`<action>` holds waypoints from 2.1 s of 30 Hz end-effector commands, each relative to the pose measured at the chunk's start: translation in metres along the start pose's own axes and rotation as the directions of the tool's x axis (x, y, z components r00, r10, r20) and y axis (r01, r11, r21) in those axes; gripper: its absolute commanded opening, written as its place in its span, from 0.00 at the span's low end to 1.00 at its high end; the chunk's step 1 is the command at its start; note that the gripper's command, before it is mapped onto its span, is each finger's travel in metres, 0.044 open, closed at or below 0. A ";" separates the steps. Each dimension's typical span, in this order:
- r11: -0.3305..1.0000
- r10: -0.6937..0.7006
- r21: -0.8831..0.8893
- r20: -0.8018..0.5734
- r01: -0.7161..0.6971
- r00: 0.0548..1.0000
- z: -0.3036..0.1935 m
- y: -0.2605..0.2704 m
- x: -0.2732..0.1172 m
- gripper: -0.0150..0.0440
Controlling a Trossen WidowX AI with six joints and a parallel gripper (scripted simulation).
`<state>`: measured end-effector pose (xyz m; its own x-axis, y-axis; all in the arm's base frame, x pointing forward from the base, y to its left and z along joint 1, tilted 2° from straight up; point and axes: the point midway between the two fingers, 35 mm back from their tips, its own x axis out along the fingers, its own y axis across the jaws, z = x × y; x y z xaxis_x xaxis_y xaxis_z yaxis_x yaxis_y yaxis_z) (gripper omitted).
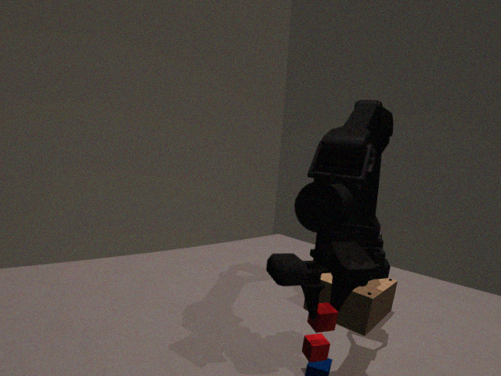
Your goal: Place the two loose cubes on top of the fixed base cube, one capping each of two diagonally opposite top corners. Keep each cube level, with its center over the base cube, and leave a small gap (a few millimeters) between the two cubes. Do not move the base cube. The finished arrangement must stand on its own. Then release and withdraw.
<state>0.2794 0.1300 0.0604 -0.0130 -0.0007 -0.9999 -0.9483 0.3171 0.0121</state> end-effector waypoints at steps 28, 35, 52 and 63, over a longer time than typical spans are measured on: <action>0.998 0.028 -0.053 0.042 -0.026 0.999 0.026 0.009 0.034 0.43; 0.997 0.017 -0.081 0.026 -0.014 1.000 0.027 0.009 0.048 0.43; 0.993 0.002 -0.116 0.008 -0.001 1.000 0.029 0.009 0.065 0.43; 0.993 0.002 -0.116 0.008 -0.001 1.000 0.029 0.009 0.065 0.43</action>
<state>0.2783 0.1604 -0.0043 -0.0165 0.0103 -0.9998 -0.9776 0.2098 0.0183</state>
